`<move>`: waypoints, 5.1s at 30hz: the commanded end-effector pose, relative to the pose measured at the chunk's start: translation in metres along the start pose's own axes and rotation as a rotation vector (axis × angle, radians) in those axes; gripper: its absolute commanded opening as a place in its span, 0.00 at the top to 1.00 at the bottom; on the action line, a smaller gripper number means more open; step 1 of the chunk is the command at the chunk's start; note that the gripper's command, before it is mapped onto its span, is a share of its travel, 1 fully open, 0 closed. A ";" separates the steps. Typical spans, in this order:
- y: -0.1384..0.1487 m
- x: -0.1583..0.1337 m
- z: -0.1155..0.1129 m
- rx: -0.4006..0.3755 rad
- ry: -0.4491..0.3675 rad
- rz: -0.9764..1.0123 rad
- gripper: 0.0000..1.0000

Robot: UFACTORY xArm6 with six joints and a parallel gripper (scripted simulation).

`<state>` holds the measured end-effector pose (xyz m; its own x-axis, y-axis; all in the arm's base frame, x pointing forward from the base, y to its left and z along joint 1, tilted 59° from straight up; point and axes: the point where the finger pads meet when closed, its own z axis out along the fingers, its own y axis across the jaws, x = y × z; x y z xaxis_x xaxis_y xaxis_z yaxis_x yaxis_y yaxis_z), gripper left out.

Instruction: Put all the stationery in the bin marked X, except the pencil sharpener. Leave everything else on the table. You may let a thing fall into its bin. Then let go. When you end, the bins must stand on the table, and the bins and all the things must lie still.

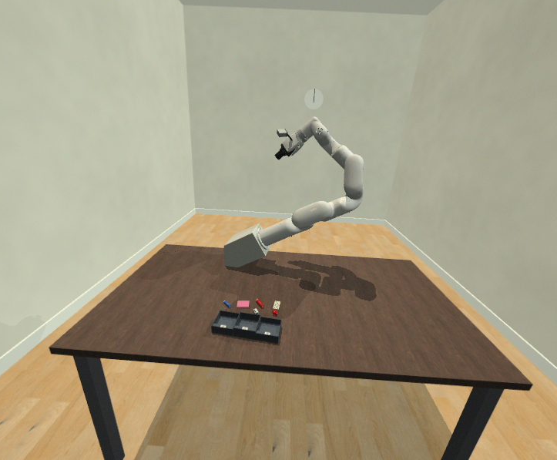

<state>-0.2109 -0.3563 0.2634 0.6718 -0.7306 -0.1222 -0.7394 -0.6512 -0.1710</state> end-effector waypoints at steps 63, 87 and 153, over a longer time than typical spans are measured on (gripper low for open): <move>-0.215 0.242 0.110 0.336 0.036 -0.485 0.93; -0.337 0.274 0.158 0.494 -0.023 -0.642 0.93; -0.606 0.189 0.276 0.789 -0.310 -0.855 0.93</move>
<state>0.3746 -0.0444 0.0741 0.9936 0.0284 0.1090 0.1080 -0.5160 -0.8498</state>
